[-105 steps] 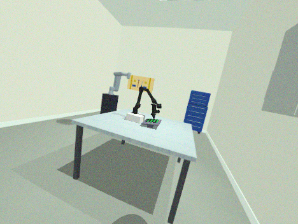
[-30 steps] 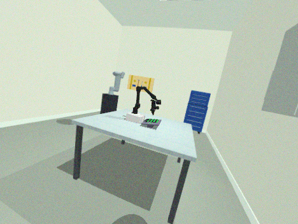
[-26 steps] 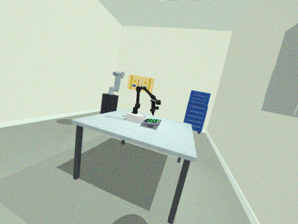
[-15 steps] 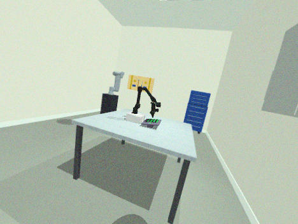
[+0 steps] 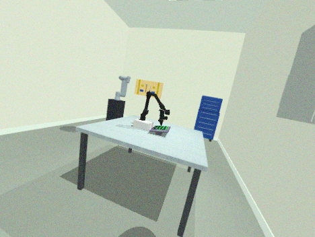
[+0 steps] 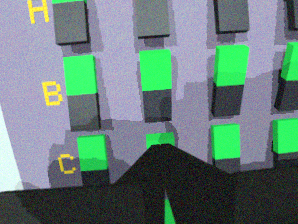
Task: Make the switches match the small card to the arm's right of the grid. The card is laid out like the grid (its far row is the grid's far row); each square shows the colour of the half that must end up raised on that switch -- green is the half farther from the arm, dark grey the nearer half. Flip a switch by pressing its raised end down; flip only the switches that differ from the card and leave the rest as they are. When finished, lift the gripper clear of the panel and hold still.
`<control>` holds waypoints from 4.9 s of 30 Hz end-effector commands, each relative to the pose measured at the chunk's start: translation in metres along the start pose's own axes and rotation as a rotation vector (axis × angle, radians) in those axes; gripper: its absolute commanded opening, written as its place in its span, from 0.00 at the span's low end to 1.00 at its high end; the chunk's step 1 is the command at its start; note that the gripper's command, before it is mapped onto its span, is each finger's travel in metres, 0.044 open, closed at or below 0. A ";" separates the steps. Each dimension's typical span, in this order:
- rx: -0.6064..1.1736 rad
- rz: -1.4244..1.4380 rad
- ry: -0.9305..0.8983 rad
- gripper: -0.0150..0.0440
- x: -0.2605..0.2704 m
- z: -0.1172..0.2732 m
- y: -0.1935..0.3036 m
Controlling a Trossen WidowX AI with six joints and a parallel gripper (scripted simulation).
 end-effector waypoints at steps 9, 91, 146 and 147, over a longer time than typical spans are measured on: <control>0.005 -0.004 0.002 0.25 0.000 -0.003 0.002; -0.015 -0.002 0.018 0.25 -0.099 0.056 0.043; -0.041 -0.001 0.022 0.25 -0.100 -0.004 0.044; -0.041 -0.001 0.022 0.25 -0.100 -0.004 0.044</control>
Point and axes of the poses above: the point midway between the two fingers, 35 mm back from their tips, its own z axis back along the fingers, its own x axis across the jaws, y = z × x, the point moved 3 cm from there along z, back along the fingers, and after that the axes turned 11 degrees about z, right-handed, at the moved point
